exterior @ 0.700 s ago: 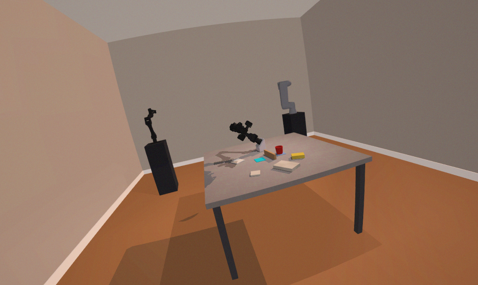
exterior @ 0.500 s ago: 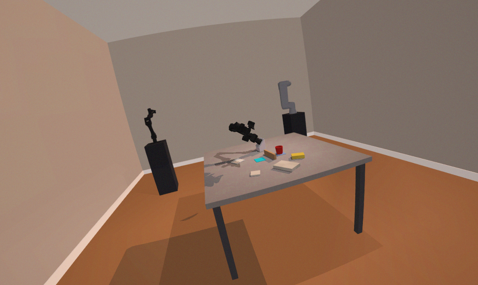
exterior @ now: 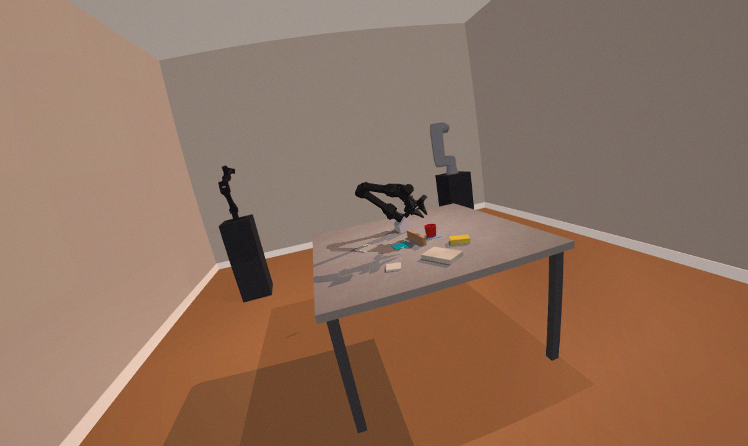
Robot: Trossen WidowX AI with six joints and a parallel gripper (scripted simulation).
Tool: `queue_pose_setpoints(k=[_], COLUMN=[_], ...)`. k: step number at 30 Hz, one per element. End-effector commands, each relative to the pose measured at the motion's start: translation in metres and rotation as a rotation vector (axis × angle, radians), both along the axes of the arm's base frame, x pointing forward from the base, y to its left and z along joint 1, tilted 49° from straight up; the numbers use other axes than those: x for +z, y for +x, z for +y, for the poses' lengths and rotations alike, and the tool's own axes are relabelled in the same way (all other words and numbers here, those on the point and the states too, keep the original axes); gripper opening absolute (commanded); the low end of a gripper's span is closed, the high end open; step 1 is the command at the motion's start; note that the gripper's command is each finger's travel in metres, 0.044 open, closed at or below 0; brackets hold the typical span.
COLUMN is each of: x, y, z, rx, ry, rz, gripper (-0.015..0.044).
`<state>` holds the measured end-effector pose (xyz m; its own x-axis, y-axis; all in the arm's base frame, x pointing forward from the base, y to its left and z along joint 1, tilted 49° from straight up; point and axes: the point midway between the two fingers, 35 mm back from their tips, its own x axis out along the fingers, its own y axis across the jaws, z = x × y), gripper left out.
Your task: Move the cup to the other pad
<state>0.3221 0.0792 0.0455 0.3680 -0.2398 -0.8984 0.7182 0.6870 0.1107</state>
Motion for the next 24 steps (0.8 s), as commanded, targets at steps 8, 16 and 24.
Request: queue_pose_setpoints(k=[8,16,24], x=[-0.071,-0.073,-0.080], y=[-0.066,-0.070,-0.069], z=[0.002,0.001,-0.006], rx=[-0.400,-0.415,-0.414], ry=[-0.481,-0.521,-0.520], rz=[0.196,0.189,0.189], gripper=[0.0148,0.0148,0.0148])
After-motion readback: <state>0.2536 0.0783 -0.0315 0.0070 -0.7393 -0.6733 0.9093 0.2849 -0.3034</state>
